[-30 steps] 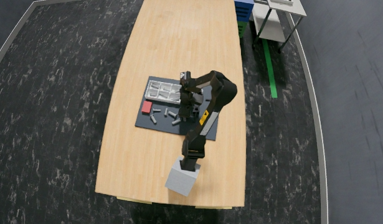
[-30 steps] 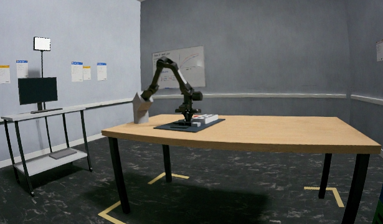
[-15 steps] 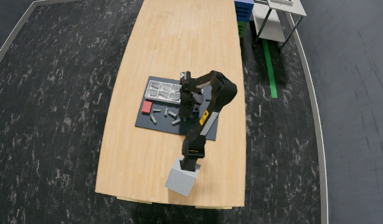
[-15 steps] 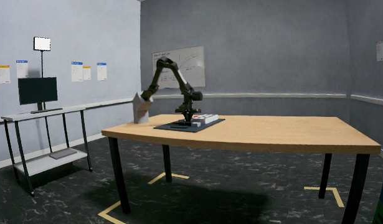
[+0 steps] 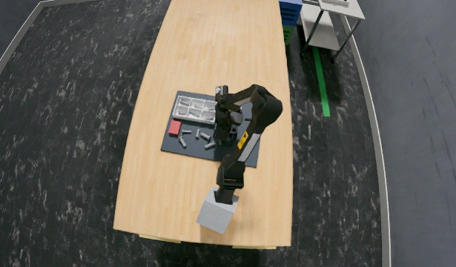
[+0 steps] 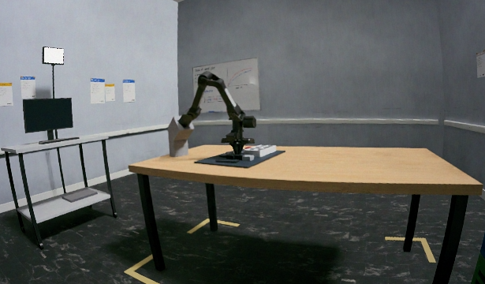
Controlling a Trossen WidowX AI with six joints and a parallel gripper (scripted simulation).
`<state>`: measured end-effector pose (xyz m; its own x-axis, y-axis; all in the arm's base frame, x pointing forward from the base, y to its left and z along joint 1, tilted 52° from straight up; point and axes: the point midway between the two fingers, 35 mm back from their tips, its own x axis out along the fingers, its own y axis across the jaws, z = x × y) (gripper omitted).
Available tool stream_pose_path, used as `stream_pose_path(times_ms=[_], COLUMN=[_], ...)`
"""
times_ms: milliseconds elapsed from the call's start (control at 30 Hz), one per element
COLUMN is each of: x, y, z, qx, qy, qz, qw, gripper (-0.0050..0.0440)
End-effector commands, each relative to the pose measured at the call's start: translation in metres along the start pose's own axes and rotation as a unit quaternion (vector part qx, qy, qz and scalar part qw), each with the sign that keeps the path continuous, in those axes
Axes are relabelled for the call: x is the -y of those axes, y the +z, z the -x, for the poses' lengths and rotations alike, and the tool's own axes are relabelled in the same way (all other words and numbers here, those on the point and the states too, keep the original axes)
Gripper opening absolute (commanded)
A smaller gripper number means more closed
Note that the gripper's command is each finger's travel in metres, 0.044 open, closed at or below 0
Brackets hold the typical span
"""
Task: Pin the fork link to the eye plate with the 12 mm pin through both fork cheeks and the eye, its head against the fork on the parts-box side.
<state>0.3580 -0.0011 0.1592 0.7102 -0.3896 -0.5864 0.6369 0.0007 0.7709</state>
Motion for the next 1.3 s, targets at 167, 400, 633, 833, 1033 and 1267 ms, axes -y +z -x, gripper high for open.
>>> stream_pose_path(times_ms=[167, 400, 633, 833, 1033, 1267], x=[-0.0065, -0.0065, -0.0065, -0.0065, -0.0065, -0.0065], y=[0.0078, 0.0101, 0.0102, 0.0102, 0.0102, 0.0102], z=[0.0061, 0.0059, 0.0058, 0.0058, 0.0058, 0.0058], qx=[-0.003, -0.003, -0.003, -0.003, -0.003, -0.003], qy=[0.013, 0.013, 0.012, 0.012, 0.012, 0.012], qz=[-0.007, -0.007, -0.007, -0.007, -0.007, -0.007], qw=[1.000, 1.000, 1.000, 1.000, 1.000, 1.000], gripper=[-0.0050, -0.0050, -0.0050, -0.0050, -0.0050, -0.0050])
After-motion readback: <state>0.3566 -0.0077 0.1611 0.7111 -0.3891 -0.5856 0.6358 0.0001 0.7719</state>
